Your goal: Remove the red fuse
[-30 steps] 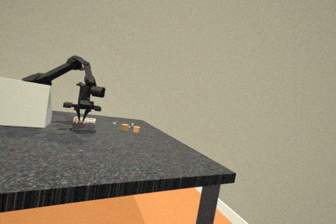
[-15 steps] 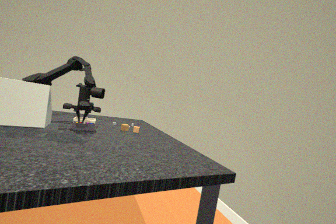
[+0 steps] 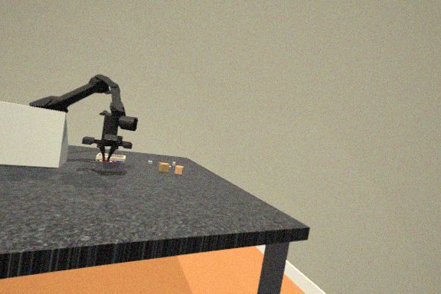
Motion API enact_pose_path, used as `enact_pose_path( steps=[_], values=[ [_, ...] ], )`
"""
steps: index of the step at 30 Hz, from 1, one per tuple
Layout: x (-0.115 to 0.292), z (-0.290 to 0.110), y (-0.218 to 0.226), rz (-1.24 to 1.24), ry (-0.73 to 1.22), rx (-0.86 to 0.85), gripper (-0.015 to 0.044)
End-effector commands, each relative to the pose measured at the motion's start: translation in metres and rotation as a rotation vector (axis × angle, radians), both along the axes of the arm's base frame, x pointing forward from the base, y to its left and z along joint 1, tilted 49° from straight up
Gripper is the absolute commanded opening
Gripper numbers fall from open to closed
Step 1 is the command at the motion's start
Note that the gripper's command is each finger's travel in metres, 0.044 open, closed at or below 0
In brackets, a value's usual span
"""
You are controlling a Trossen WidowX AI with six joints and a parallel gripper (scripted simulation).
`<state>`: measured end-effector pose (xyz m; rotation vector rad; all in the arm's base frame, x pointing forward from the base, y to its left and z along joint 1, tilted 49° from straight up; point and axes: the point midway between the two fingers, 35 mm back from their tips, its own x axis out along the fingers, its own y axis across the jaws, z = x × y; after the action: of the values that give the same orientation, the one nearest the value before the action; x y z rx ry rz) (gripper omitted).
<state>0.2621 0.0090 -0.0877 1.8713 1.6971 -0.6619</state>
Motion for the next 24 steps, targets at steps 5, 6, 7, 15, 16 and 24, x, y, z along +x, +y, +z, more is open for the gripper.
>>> enact_pose_path(
  steps=[5, 6, 7, 15, 16, 24],
  values=[
    [0.0001, 0.0002, -0.0002, 0.0, -0.001, 0.0, 0.0],
    [0.0001, 0.0002, -0.0002, 0.0, -0.001, 0.0, 0.0],
    [0.0001, 0.0002, -0.0002, 0.0, -0.001, 0.0, 0.0],
    [0.0, 0.0021, -0.0026, -0.001, 0.0, -0.001, 0.0],
    [0.0, 0.0024, -0.003, -0.001, 0.0, -0.001, 0.0],
    [-0.0002, 0.0048, -0.0059, -0.001, 0.0, -0.001, 0.0]
  ],
)
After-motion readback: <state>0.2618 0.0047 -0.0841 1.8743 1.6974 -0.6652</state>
